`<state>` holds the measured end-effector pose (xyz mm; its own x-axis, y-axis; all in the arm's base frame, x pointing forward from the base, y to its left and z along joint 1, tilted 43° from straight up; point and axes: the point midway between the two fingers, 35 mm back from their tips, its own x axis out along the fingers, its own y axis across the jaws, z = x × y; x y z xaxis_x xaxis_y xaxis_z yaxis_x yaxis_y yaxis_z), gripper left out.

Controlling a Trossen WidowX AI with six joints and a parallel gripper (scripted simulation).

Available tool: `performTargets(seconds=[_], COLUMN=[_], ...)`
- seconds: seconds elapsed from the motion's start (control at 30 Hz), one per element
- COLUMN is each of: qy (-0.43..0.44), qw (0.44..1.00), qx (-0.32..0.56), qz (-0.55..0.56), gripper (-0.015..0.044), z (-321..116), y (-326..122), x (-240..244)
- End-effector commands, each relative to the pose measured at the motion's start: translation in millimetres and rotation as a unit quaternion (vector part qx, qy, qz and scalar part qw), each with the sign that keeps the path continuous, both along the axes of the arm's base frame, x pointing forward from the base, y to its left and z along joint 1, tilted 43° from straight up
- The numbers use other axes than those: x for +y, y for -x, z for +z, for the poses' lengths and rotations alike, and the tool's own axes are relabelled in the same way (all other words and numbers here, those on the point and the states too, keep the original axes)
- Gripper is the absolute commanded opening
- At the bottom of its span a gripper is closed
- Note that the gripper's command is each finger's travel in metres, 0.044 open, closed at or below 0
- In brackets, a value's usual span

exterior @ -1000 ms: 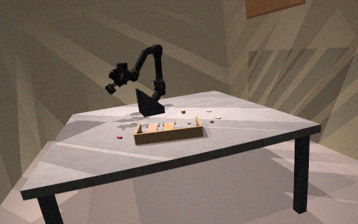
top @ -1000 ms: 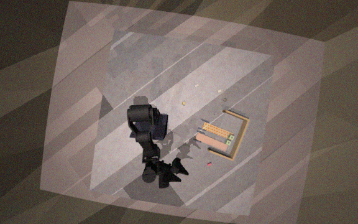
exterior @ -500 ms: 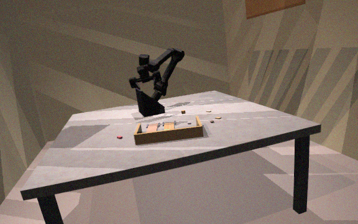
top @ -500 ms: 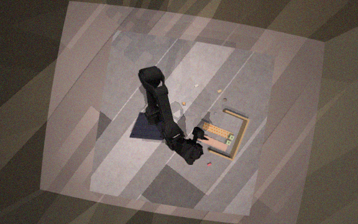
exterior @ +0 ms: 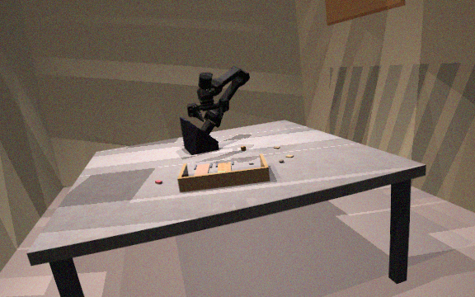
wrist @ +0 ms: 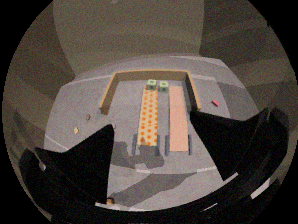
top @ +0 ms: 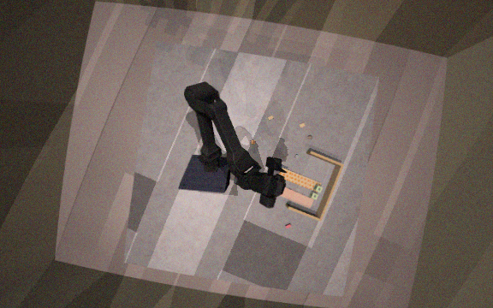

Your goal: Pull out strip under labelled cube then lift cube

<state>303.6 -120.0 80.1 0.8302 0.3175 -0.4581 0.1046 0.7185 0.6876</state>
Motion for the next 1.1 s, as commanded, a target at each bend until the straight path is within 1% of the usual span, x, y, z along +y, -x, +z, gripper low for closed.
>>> performTargets(seconds=[0.0, 0.2, 0.4, 0.57, 0.7, 1.07], qy=[-0.005, -0.044, -0.070, -0.085, -0.092, -0.093], qw=[1.000, 0.987, 0.958, 0.919, 0.890, 0.885], qx=[0.023, 0.134, 0.240, 0.326, 0.376, 0.384], qz=[0.015, 0.077, 0.143, 0.202, 0.239, 0.244], gripper=[0.0321, 0.0164, 0.0006, 0.0000, 0.0000, 0.0000], z=[-4, -25, -46, -62, -68, -68], y=[-9, -42, -68, -81, -89, -82], x=[2, 14, 35, 58, 77, 82])
